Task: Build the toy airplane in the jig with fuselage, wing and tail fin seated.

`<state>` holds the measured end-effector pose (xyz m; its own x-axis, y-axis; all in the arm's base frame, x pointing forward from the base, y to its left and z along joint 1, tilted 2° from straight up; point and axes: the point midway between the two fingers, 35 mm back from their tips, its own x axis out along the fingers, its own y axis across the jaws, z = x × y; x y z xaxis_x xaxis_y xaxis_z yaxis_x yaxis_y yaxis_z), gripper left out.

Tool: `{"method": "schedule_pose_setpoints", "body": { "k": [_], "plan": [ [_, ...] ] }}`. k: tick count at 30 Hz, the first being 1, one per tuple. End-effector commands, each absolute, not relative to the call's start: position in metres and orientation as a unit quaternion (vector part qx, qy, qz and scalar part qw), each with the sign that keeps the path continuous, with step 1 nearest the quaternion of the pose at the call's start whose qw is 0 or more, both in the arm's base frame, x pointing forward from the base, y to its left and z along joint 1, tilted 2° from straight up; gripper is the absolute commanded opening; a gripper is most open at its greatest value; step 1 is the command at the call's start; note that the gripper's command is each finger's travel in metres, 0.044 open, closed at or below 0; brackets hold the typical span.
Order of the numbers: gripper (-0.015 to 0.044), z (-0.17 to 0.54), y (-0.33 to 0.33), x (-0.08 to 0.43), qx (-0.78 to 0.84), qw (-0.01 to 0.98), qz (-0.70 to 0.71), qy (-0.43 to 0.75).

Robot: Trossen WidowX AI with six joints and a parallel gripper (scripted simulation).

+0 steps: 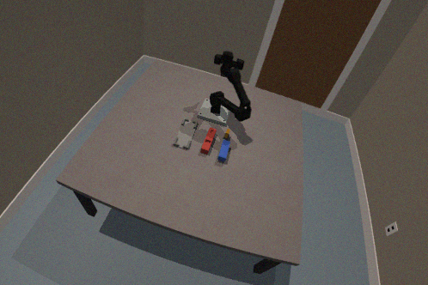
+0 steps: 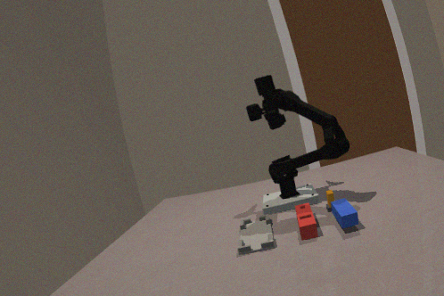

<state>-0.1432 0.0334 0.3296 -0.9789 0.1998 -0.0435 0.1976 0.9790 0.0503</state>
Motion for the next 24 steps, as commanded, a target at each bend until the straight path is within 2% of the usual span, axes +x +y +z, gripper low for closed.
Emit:
{"method": "schedule_pose_setpoints", "body": {
  "k": [1,6,12,18,24],
  "plan": [
    [0.0426,0.330,0.033,-0.143,0.100,0.024,0.023,0.994],
    [0.0440,0.326,-0.015,-0.157,-0.015,0.060,-0.051,0.997],
    [0.0440,0.315,-0.102,-0.150,-0.181,0.169,-0.161,0.955],
    [0.0440,0.295,-0.178,-0.104,-0.282,0.321,-0.234,0.873],
    [0.0440,0.270,-0.227,-0.028,-0.312,0.484,-0.256,0.777]
  ]
}}
